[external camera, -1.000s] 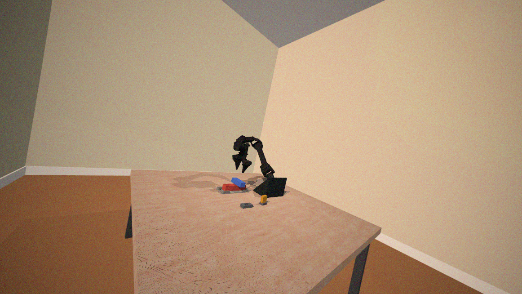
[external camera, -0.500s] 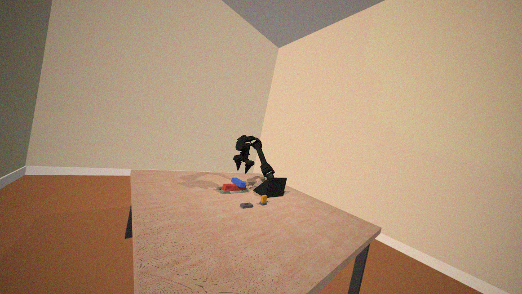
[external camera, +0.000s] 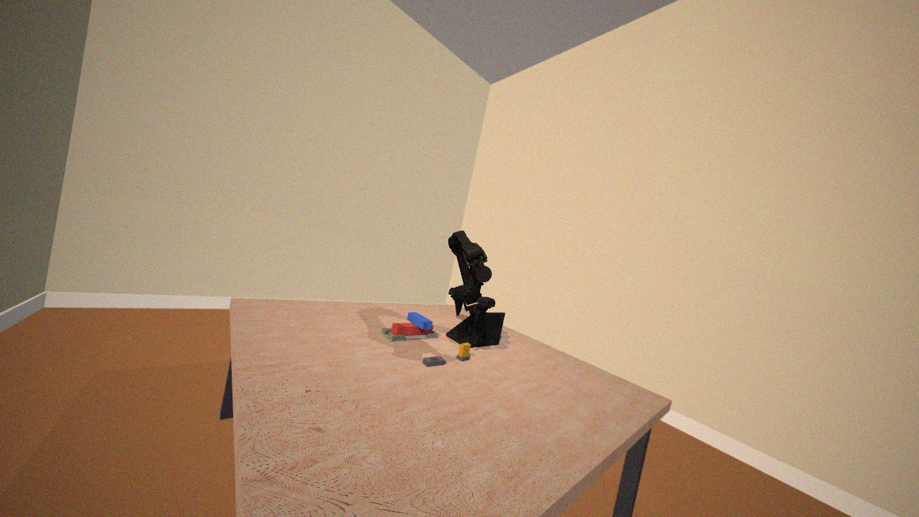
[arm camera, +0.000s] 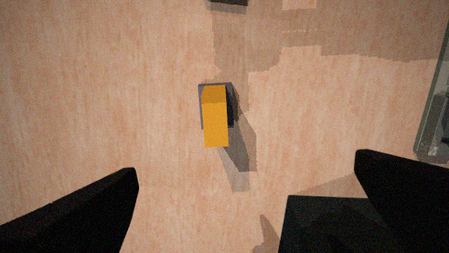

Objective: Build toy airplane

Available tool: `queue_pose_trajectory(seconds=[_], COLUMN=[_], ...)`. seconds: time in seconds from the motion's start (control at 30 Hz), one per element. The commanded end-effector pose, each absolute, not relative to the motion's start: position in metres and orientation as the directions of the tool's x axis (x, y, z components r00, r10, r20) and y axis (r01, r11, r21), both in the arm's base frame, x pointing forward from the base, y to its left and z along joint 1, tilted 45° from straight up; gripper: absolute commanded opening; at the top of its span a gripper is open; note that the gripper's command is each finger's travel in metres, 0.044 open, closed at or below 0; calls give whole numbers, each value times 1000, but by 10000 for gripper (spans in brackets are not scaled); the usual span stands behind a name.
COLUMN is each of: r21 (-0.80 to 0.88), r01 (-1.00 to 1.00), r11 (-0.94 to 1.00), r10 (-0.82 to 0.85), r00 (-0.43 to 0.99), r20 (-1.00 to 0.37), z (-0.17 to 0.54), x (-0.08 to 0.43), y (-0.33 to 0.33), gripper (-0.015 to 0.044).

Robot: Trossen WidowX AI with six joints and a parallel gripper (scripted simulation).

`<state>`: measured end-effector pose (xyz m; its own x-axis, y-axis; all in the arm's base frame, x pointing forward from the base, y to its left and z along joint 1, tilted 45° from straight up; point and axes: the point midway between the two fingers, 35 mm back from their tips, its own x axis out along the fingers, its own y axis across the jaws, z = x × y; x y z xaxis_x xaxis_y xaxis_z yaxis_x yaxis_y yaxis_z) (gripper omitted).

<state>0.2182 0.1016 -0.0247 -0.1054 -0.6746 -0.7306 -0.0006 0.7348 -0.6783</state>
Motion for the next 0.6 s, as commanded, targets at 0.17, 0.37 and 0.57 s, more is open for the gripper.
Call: queue_pose_trajectory(seconds=[0.17,0.37,0.57], r21=[-687,-689,-689], r01=[19,20,20], r11=[726,725,725], r10=[-681,-683,-683], r00=[-113,-113,-113], r20=[-723,-722,-722], z=[-55,-80,-91], x=[209,204,202], y=[96,71,60], gripper=[440,440,440])
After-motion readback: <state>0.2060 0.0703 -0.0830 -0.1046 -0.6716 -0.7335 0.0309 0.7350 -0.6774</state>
